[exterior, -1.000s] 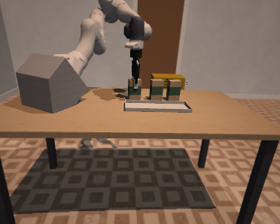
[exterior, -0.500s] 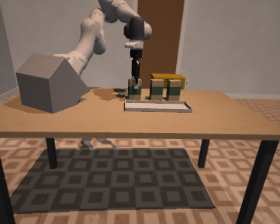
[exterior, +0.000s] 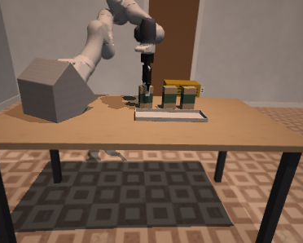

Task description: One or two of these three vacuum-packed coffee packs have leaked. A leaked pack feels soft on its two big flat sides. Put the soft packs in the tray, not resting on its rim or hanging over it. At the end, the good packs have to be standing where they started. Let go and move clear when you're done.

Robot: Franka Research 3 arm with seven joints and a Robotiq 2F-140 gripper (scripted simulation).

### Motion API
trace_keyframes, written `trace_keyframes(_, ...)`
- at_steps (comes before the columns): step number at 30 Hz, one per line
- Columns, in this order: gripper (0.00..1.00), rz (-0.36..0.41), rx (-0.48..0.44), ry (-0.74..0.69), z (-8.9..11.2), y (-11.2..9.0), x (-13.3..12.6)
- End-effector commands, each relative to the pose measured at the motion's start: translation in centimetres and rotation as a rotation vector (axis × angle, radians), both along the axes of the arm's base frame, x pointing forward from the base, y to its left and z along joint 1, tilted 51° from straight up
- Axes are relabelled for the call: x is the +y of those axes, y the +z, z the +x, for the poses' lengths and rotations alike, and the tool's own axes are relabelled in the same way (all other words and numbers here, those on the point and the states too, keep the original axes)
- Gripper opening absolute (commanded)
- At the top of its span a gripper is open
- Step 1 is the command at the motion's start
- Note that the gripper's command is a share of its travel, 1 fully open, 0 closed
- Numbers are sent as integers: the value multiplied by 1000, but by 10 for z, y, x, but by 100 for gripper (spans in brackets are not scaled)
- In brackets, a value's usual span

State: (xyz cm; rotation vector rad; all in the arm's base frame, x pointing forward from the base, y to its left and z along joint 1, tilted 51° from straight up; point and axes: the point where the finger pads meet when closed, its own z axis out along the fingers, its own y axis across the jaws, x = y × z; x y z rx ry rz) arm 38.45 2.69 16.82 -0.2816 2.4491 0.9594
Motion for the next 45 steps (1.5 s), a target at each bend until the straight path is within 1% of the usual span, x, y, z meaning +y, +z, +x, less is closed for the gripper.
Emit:
trace_keyframes(1, 55, -1, -1, 1, 0, -1, 0)
trace_keyframes(34, 55, -1, -1, 1, 0, -1, 0)
trace_keyframes(36, 55, -1, -1, 1, -4, 5, -6)
trace_keyframes(37, 55, -1, -1, 1, -7, 11, -13)
trace_keyframes(40, 55, -1, -1, 1, -22, 37, -41)
trace_keyframes(42, 55, -1, -1, 1, -30, 50, -54)
trace_keyframes(45, 55, -1, -1, 1, -31, 52, -57)
